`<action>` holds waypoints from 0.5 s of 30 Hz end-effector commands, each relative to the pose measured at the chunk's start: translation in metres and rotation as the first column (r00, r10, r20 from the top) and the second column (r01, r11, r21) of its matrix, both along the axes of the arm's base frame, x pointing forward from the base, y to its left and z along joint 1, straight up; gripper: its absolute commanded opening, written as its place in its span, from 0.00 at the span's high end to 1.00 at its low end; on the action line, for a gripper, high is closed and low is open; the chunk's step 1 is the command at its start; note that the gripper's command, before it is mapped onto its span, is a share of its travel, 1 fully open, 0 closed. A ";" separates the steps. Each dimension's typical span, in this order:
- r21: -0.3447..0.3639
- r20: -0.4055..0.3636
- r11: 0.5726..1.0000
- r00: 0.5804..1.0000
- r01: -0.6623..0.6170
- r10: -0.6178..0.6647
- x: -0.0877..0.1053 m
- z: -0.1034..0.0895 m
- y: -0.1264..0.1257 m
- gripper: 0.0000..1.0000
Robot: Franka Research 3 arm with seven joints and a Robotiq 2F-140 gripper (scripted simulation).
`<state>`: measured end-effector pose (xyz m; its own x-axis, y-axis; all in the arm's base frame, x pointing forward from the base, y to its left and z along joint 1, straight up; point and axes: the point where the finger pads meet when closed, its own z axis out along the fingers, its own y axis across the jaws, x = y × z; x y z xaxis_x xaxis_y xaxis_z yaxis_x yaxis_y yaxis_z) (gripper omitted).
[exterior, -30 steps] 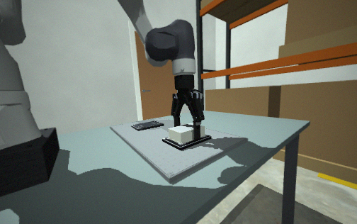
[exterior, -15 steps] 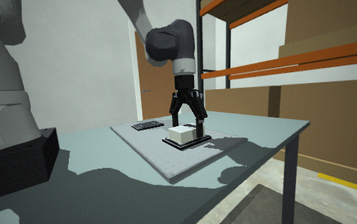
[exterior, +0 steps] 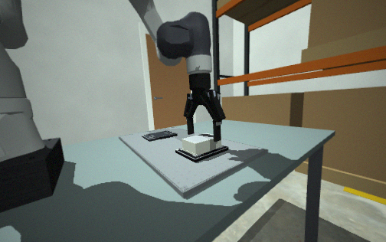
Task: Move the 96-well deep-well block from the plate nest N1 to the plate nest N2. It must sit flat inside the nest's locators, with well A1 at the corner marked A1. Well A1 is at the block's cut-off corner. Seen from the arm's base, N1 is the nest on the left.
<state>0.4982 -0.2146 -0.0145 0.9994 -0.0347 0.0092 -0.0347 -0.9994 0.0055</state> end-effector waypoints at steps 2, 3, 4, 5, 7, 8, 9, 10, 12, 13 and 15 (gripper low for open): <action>0.003 -0.011 1.000 1.000 0.000 0.000 -0.004 0.010 0.002 0.00; 0.003 -0.011 1.000 1.000 0.000 0.000 -0.004 0.013 0.002 0.00; 0.003 -0.011 1.000 1.000 0.000 0.000 -0.004 0.016 0.002 0.00; 0.003 -0.011 1.000 1.000 0.000 0.000 -0.004 0.018 0.002 0.00; 0.003 -0.011 1.000 1.000 0.000 0.000 -0.004 0.024 0.002 0.00; 0.003 -0.011 1.000 1.000 0.000 0.000 -0.004 0.026 0.002 0.00; 0.003 -0.011 1.000 1.000 0.000 0.000 -0.004 0.029 0.002 0.00; 0.003 -0.011 1.000 1.000 0.000 0.000 -0.004 0.032 0.002 0.00; 0.003 -0.011 1.000 1.000 0.000 0.000 -0.004 0.032 0.002 0.00; 0.003 -0.011 1.000 1.000 0.000 0.000 -0.004 0.034 0.002 0.00; 0.003 -0.011 1.000 1.000 0.000 0.000 -0.004 0.040 0.002 0.00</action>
<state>0.4994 -0.2148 0.0214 0.9995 -0.0298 0.0126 -0.0299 -0.9995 0.0065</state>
